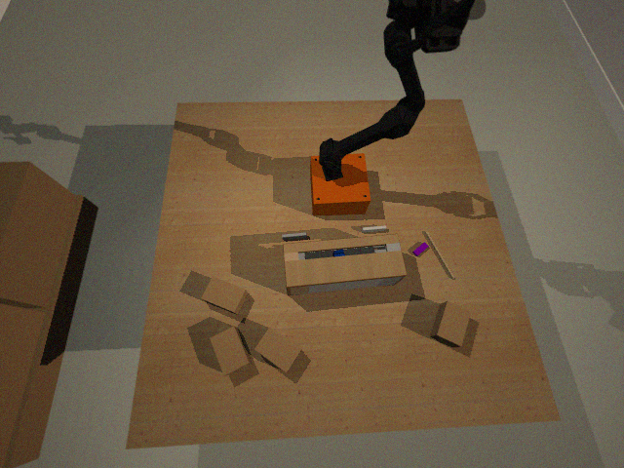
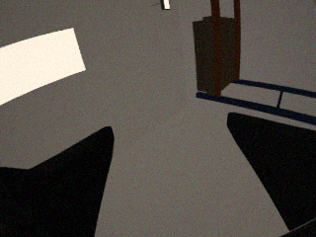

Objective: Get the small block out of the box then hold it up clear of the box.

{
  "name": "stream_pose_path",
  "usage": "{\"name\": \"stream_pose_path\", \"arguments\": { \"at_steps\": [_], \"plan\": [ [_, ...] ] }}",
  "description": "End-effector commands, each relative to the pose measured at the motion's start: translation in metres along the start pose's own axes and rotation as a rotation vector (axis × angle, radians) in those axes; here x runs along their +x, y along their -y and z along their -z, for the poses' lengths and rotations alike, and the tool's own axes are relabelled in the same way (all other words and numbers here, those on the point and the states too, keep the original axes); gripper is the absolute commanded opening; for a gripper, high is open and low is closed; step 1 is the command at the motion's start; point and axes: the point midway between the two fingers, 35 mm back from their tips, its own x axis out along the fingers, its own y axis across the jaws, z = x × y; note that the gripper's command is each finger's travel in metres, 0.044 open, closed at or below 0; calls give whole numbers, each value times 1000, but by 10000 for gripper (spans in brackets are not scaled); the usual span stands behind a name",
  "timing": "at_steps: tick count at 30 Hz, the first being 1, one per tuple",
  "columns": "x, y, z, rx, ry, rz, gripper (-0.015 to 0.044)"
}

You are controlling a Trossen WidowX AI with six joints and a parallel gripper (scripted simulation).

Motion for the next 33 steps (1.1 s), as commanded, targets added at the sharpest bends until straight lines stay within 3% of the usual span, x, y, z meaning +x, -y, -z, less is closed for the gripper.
{"name": "stream_pose_path", "arguments": {
  "at_steps": [1,9,16,25,33],
  "plan": [
    [0,-1,-2,12,2,-4,400],
    [-20,-40,-92,539,87,-149,400],
    [-33,-28,-195,1055,226,-273,400],
    [-44,64,-302,1660,507,-384,400],
    [-58,191,-343,2072,875,-438,400]
  ]
}}
